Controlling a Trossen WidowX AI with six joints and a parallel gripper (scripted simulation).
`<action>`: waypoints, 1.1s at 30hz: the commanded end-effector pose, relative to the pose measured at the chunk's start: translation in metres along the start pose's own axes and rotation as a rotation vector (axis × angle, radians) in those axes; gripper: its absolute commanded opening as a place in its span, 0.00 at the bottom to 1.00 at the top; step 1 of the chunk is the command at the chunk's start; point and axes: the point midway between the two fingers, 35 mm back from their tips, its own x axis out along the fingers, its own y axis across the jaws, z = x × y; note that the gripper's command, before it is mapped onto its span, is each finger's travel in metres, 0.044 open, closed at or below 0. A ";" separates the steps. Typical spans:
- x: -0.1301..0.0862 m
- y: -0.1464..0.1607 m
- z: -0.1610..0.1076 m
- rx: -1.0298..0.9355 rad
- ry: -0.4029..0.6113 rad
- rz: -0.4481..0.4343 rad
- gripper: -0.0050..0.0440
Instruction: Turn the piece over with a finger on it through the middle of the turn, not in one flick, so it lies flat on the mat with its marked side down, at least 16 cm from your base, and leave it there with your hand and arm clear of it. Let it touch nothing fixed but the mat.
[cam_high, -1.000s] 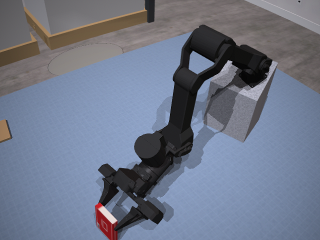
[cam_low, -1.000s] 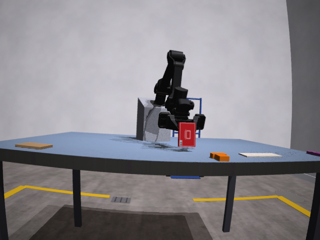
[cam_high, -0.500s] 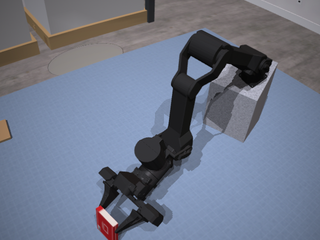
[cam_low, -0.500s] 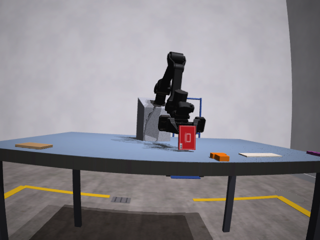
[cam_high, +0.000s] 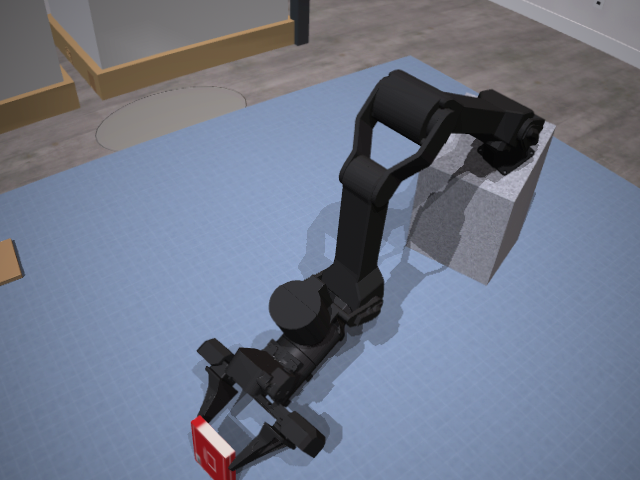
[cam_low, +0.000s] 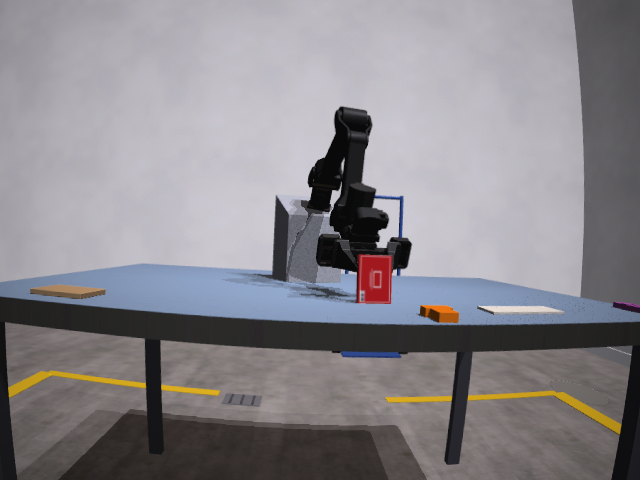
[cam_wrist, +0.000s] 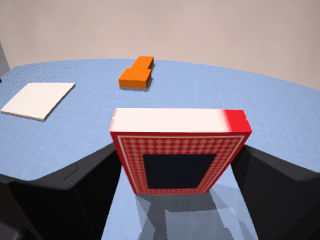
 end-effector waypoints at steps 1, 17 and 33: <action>0.000 0.000 -0.003 0.000 0.003 0.000 0.10; -0.007 0.000 -0.008 0.001 0.011 -0.001 0.10; -0.012 0.000 -0.010 0.000 0.011 0.000 0.10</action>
